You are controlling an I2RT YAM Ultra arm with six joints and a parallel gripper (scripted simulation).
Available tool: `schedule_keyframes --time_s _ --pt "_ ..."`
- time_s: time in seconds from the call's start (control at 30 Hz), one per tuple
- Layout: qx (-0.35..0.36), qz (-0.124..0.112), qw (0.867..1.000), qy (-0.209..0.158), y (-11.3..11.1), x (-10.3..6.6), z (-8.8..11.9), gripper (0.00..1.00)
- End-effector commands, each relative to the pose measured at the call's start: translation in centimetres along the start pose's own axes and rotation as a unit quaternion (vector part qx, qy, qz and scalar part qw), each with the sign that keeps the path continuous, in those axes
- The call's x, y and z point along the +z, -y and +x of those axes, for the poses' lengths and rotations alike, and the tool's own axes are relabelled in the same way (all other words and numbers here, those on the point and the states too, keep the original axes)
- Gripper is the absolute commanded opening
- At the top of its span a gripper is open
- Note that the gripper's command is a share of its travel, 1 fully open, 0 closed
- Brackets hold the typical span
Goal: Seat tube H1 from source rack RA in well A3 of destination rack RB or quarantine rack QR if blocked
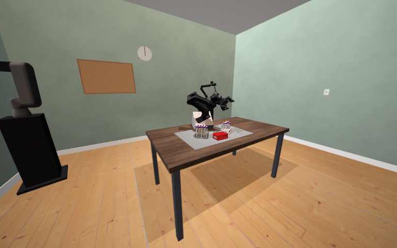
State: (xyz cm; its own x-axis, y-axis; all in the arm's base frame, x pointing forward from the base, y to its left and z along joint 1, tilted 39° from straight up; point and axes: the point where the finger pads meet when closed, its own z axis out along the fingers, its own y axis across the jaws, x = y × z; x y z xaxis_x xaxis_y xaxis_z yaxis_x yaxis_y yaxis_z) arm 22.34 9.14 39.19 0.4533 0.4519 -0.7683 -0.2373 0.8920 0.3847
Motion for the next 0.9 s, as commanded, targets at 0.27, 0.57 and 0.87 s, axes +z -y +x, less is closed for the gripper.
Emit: schedule_keyframes --time_s 0.27,0.57,0.87 --pt "0.002 -0.001 1.0 0.003 -0.1 0.0 -0.2 1.0" --pt "0.0 0.001 1.0 0.002 -0.1 0.7 -1.0 0.3" --pt "-0.068 0.009 0.995 -0.076 -0.2 2.5 2.6 0.3"
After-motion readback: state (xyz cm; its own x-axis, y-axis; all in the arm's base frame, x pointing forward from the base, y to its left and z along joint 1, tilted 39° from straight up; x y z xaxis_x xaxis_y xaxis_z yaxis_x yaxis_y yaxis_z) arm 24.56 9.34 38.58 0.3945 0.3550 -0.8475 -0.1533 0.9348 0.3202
